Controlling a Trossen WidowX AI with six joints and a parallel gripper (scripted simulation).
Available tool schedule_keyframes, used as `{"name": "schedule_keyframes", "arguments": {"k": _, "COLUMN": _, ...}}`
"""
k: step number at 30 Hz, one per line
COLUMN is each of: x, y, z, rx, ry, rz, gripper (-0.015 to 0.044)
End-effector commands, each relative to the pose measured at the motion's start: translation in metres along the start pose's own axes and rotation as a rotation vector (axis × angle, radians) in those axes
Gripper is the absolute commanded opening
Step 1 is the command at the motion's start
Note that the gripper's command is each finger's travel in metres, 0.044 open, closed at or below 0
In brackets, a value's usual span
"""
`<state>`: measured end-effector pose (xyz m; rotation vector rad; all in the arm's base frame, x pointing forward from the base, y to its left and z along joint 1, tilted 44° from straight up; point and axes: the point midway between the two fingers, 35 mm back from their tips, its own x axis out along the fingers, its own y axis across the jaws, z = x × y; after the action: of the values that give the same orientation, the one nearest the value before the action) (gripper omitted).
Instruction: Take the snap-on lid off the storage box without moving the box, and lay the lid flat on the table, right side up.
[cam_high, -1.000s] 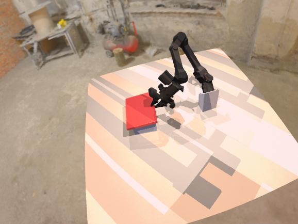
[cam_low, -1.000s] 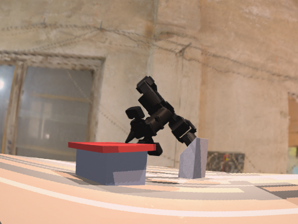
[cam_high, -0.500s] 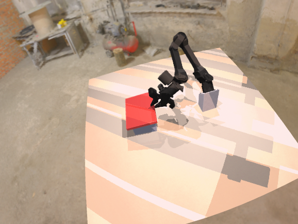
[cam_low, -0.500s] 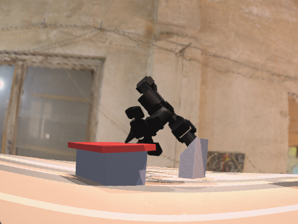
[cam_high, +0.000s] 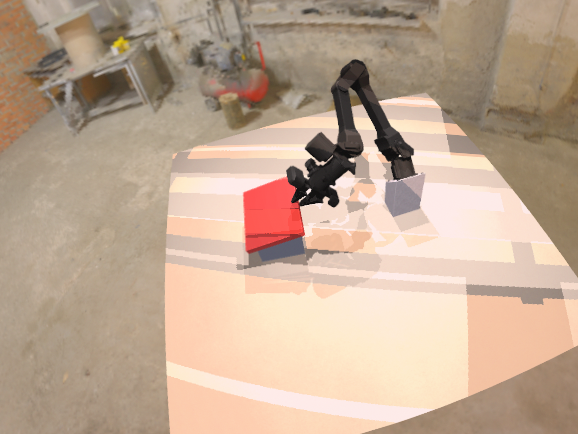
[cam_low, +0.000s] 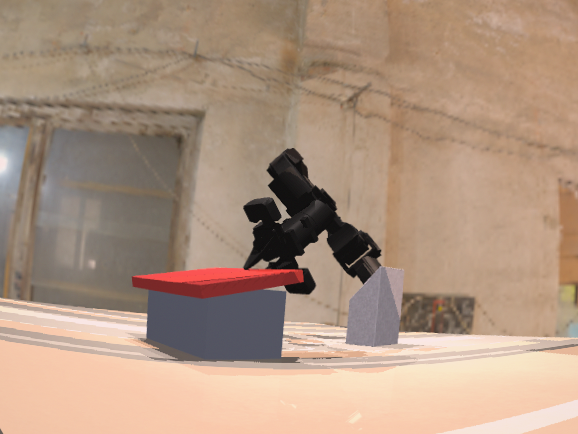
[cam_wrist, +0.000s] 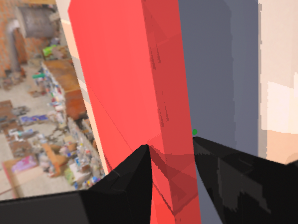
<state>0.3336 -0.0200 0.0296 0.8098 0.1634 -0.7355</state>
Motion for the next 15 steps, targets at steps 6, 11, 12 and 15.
{"name": "schedule_keyframes", "arguments": {"k": 6, "x": -0.005, "y": 0.013, "z": 0.001, "rx": 0.005, "ry": -0.003, "rz": 0.005, "gripper": 0.0}}
{"name": "schedule_keyframes", "arguments": {"k": 11, "x": -0.008, "y": 0.019, "z": 0.001, "rx": 0.005, "ry": -0.003, "rz": 0.005, "gripper": 0.0}}
{"name": "schedule_keyframes", "arguments": {"k": 12, "x": -0.008, "y": 0.02, "z": 0.001, "rx": 0.005, "ry": -0.003, "rz": 0.005, "gripper": 0.0}}
{"name": "schedule_keyframes", "arguments": {"k": 15, "x": -0.01, "y": 0.024, "z": 0.001, "rx": 0.005, "ry": -0.003, "rz": 0.005, "gripper": 0.0}}
